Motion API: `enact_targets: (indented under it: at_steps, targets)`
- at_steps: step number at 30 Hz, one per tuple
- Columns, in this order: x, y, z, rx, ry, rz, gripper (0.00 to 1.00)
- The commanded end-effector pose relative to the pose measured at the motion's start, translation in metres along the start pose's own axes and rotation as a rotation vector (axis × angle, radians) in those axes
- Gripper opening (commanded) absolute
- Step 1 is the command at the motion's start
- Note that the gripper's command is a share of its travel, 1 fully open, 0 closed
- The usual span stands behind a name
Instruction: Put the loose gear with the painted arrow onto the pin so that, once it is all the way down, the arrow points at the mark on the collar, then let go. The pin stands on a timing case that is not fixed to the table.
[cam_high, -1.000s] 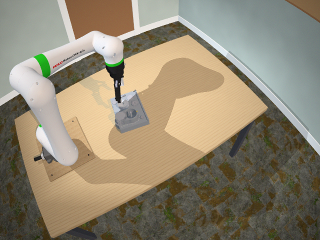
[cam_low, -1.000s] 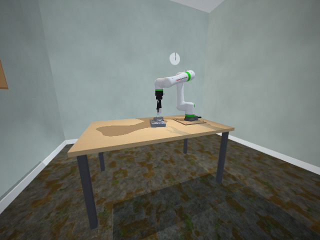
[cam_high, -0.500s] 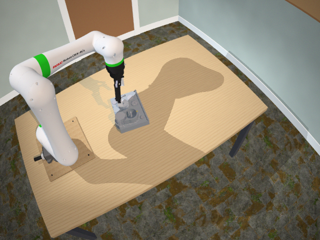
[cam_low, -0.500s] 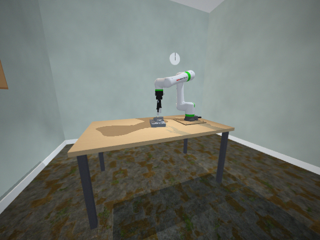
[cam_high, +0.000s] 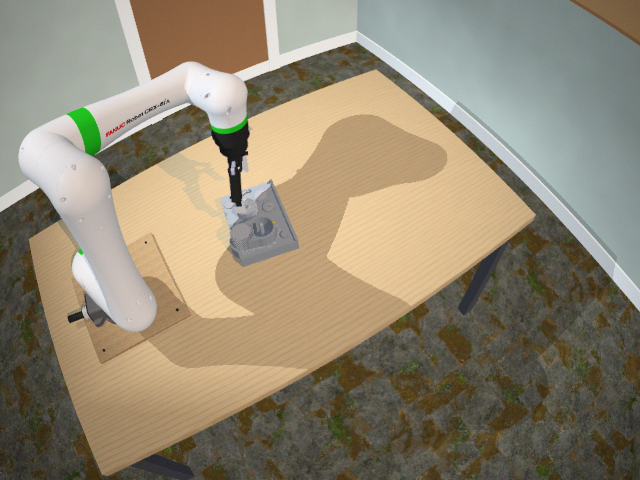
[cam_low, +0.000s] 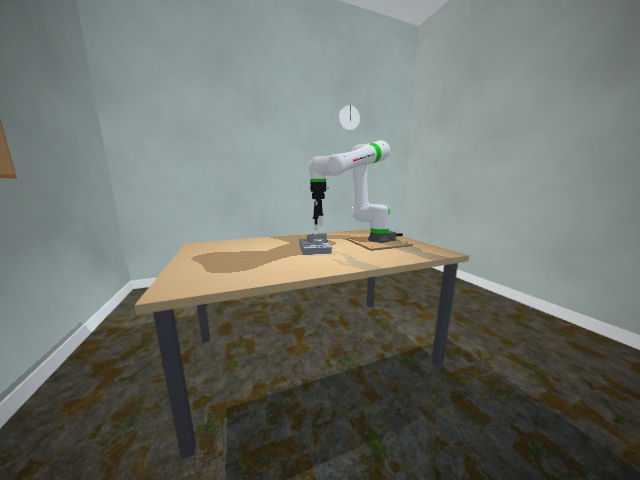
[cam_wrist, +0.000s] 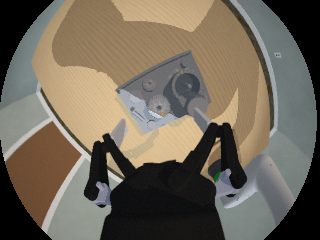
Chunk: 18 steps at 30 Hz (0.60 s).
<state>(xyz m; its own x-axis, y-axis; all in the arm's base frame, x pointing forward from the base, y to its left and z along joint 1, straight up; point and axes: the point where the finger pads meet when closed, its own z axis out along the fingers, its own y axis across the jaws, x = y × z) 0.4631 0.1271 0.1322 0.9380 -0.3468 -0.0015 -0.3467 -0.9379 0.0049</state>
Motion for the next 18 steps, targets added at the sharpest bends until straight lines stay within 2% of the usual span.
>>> enact_targets:
  at_steps: [1, 3, 7, 14, 16, 17, 18]
  targets:
    - [0.0001, -0.0001, -0.0002, 0.0, 0.0, -0.003, 1.0]
    - [0.0001, -0.0001, -0.0002, 0.0, 0.0, -0.055, 1.0]
    - [-0.0001, -0.0005, -0.0003, 0.0, 0.0, -0.37, 1.0]
    - [-0.0003, -0.0009, -0.0004, 0.0, 0.001, -0.737, 1.0]
    - [-0.0003, -0.0009, -0.0004, 0.0, 0.001, -0.737, 1.0]
    - [-0.0003, -0.0009, -0.0004, 0.0, 0.001, -0.785, 0.53]
    - [-0.0003, -0.0009, -0.0004, 0.0, 0.001, -0.785, 0.53]
